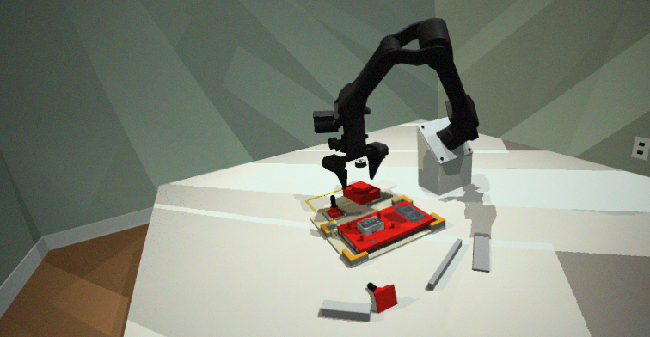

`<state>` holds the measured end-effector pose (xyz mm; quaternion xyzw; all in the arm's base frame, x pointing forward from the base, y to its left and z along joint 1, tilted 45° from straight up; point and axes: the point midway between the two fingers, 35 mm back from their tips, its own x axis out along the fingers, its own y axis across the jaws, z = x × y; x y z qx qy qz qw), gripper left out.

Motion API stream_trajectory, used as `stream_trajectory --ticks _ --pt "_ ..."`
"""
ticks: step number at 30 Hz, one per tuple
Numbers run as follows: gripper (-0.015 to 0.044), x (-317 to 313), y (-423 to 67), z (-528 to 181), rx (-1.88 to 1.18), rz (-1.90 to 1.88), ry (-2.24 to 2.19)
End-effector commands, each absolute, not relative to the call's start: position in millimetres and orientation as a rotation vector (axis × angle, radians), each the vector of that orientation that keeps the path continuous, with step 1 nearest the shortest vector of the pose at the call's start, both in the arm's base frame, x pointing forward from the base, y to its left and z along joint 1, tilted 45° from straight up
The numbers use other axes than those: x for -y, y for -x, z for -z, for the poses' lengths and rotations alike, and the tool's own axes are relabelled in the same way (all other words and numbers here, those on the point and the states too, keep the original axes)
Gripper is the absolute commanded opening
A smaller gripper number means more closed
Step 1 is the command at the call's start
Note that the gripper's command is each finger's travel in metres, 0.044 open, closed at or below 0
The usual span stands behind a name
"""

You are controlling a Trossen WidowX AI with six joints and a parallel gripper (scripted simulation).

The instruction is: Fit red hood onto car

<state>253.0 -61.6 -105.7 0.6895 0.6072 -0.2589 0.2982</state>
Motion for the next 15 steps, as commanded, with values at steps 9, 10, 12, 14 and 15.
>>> stream_trajectory --ticks 9,10,12,14,15 --pt "0.044 51.6 -250.1 113.4 -1.63 0.691 -1.842" --pt "0.044 51.6 -250.1 113.4 -1.63 0.691 -1.842" --pt "0.044 51.6 -250.1 113.4 -1.63 0.691 -1.842" --pt "0.044 51.4 -250.2 113.6 -1.63 0.691 -1.842" --pt "0.044 51.3 -250.2 113.8 -1.63 0.691 -1.842"
